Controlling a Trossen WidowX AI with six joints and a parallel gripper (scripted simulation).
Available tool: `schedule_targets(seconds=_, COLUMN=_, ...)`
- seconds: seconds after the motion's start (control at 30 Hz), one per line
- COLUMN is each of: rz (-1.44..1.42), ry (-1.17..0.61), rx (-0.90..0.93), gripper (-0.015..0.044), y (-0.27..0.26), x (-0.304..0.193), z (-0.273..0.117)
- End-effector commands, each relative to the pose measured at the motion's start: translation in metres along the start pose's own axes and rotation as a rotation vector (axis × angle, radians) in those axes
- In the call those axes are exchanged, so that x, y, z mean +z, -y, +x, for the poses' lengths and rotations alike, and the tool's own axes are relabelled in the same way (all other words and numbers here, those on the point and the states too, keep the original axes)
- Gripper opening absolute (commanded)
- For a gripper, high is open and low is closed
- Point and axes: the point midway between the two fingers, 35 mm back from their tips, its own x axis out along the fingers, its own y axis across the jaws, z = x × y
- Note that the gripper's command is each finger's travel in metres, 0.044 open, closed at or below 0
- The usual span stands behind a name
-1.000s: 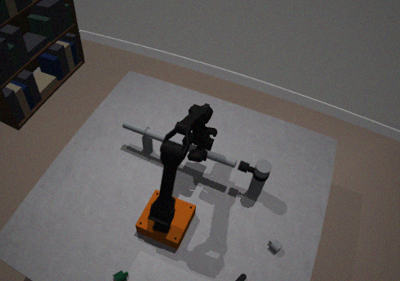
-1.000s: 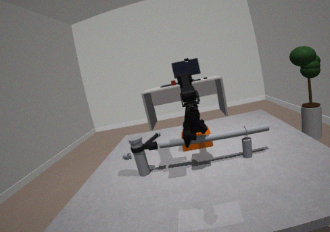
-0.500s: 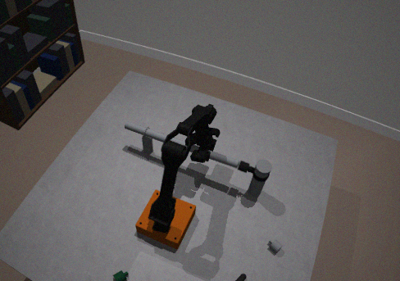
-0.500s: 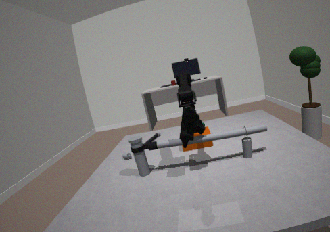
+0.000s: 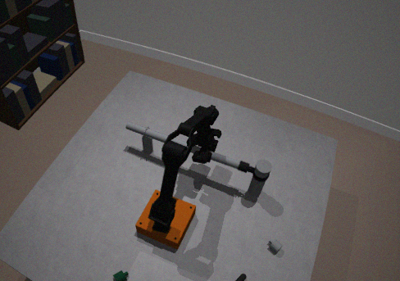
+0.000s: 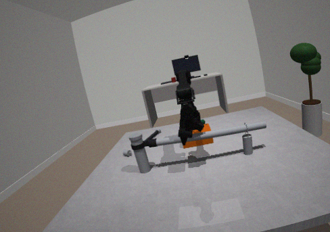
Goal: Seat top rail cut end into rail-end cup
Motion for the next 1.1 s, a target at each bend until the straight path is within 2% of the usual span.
schedule_targets(seconds=0.0, rz=0.002, ry=-0.012, rx=-0.005, gripper=0.0000, y=0.0002, x=-0.0039, z=-0.0008)
schedule_targets(seconds=1.07, rz=0.000, ry=0.000, rx=0.000, gripper=0.0000, y=0.0000, x=-0.0001, z=0.0000)
